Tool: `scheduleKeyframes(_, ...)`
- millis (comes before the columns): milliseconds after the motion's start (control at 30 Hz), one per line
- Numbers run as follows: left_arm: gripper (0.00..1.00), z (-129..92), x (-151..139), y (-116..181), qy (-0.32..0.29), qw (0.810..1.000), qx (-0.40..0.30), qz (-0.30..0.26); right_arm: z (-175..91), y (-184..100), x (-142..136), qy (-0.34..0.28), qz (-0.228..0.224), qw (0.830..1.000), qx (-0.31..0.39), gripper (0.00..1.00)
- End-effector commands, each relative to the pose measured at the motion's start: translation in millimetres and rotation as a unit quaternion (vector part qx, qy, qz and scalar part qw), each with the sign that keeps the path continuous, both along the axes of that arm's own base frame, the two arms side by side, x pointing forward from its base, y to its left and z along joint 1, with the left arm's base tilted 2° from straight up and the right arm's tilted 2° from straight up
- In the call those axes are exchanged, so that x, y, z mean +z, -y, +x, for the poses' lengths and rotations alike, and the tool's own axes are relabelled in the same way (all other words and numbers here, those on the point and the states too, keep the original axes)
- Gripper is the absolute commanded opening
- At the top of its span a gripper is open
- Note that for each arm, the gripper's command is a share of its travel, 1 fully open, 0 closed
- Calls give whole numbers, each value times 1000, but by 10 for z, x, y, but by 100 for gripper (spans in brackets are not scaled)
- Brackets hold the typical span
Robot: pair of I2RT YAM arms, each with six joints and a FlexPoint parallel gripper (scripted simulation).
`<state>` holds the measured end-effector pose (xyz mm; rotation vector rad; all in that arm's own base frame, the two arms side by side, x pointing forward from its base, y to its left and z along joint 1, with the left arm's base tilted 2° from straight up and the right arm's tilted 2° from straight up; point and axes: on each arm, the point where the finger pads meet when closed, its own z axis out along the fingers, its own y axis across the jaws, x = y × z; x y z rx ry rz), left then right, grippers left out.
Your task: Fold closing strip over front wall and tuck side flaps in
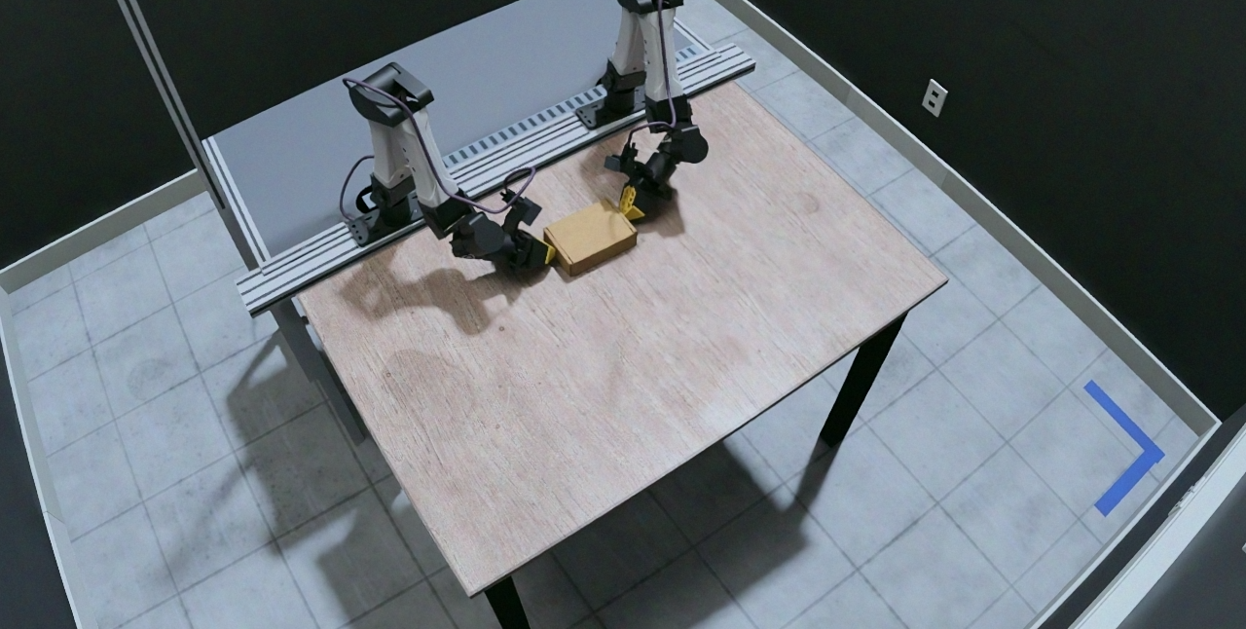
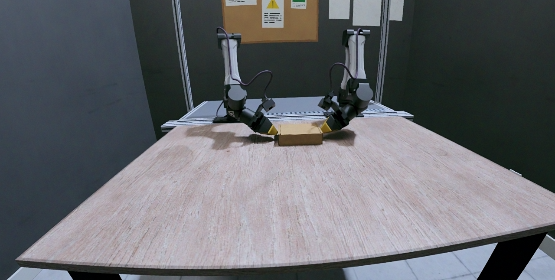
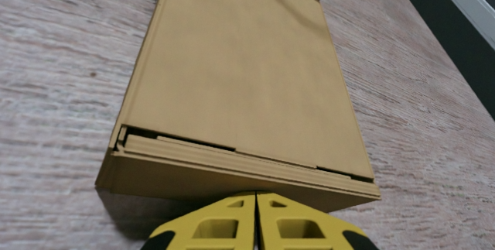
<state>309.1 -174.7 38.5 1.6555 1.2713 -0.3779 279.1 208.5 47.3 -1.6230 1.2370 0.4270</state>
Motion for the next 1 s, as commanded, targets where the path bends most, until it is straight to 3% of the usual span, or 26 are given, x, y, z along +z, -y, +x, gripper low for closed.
scheduleKeyframes(0, 0, -69, 6, 124, 0, 1000, -23, -13, -60, -103, 31, 4, 13, 1000, 20, 0)
scheduleKeyframes(967, 0, -65, -17, 124, -1, 1000, -23, -13, -70, -100, -8, 1, 12, 1000, 20, 0)
